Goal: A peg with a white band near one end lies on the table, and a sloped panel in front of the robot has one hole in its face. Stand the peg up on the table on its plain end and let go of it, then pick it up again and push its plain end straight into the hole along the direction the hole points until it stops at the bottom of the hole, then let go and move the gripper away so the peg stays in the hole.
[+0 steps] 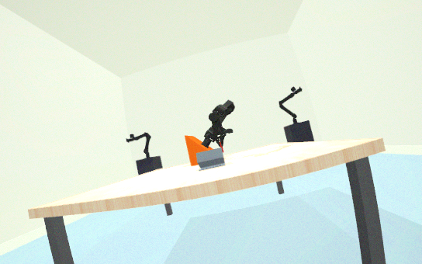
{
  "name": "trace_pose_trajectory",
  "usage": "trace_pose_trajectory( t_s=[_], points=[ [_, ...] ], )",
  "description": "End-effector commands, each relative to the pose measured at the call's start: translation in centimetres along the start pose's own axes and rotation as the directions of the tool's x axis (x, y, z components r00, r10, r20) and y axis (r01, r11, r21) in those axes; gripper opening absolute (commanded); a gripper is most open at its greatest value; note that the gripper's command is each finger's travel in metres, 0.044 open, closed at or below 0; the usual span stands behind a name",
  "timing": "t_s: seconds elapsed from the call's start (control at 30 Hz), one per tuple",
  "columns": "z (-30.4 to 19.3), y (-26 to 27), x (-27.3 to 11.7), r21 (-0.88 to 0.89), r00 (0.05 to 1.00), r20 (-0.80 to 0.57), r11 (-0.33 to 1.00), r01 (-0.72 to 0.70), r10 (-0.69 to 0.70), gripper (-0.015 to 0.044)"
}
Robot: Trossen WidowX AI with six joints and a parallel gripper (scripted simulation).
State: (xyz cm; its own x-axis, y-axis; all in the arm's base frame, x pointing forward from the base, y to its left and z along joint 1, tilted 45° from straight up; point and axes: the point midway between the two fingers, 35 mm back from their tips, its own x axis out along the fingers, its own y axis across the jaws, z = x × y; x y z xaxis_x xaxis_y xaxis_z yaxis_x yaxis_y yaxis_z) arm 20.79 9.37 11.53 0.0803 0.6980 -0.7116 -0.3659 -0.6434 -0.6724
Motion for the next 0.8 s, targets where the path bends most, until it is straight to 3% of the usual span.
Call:
trace_pose_trajectory(
  t_s=[0.0, 0.77],
  points=[
    [-0.1, 0.0, -1.2, -0.006, 1.000, -0.001, 1.000, 0.005, -0.005, 0.0000],
    [-2.7, 0.0, -2.9, 0.090, 0.996, -0.081, 0.994, 0.053, -0.046, 0.0000]
  ],
)
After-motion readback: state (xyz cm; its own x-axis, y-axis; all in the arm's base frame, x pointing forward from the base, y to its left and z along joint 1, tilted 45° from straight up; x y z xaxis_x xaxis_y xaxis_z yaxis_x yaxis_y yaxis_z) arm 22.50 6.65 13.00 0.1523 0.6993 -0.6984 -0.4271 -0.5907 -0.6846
